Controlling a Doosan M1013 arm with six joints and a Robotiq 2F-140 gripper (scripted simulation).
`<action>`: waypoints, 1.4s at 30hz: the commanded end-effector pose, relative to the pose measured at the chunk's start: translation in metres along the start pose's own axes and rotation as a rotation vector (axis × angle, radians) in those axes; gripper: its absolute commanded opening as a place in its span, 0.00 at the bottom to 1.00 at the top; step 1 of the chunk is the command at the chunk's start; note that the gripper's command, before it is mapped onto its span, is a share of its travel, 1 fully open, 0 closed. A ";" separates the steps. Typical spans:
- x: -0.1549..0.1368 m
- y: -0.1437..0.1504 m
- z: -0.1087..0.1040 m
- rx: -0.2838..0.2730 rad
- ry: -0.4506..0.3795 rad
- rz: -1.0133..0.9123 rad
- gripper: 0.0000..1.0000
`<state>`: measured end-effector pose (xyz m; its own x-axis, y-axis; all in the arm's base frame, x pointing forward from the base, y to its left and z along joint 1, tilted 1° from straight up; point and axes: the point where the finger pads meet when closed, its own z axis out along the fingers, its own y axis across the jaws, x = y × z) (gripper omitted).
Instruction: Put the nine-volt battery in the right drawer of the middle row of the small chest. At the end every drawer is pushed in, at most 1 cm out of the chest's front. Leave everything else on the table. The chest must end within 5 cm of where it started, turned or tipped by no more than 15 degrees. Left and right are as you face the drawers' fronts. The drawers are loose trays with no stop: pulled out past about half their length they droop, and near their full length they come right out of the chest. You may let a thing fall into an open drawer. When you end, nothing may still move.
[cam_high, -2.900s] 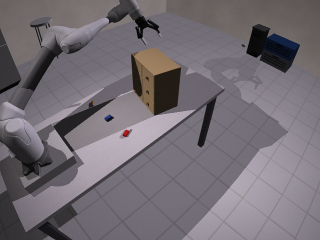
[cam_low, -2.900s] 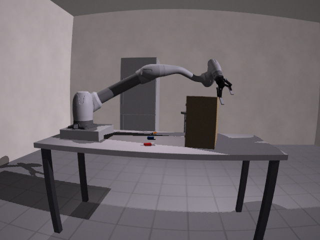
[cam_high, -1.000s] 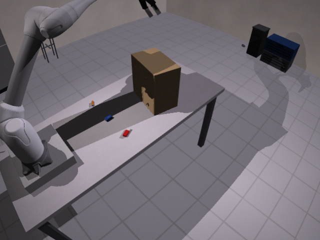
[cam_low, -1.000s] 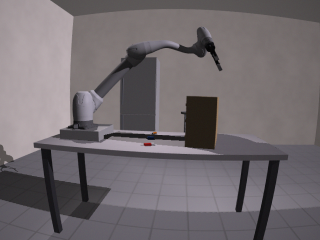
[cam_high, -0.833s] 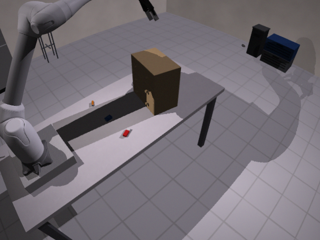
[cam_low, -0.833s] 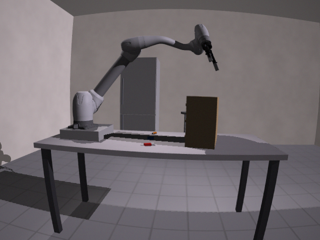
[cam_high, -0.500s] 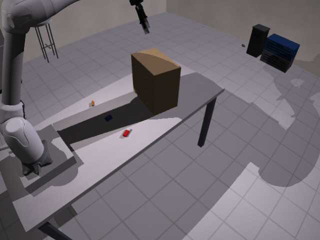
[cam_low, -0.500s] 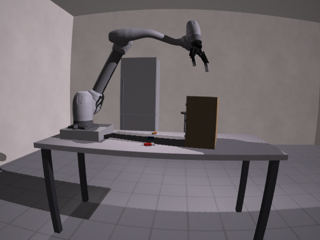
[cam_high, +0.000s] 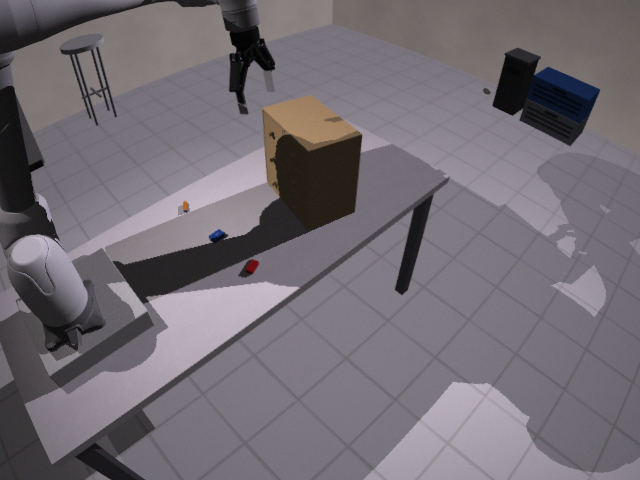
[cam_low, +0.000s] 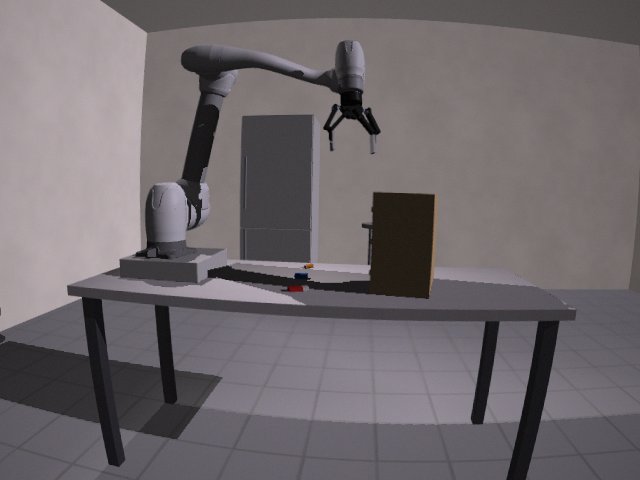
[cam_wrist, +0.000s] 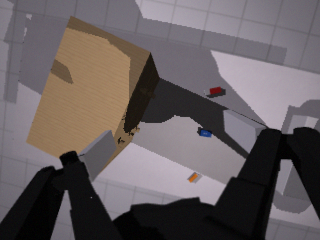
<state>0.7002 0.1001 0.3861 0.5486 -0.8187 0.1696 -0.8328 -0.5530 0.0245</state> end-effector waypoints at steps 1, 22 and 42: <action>-0.013 0.036 0.012 0.005 -0.040 0.096 1.00; -0.068 0.141 0.054 -0.019 -0.167 0.396 1.00; -0.072 0.138 0.086 0.012 -0.167 0.027 1.00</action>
<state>0.5507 0.0696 0.3093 0.3500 -0.9367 0.0101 -0.9367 -0.3499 0.0117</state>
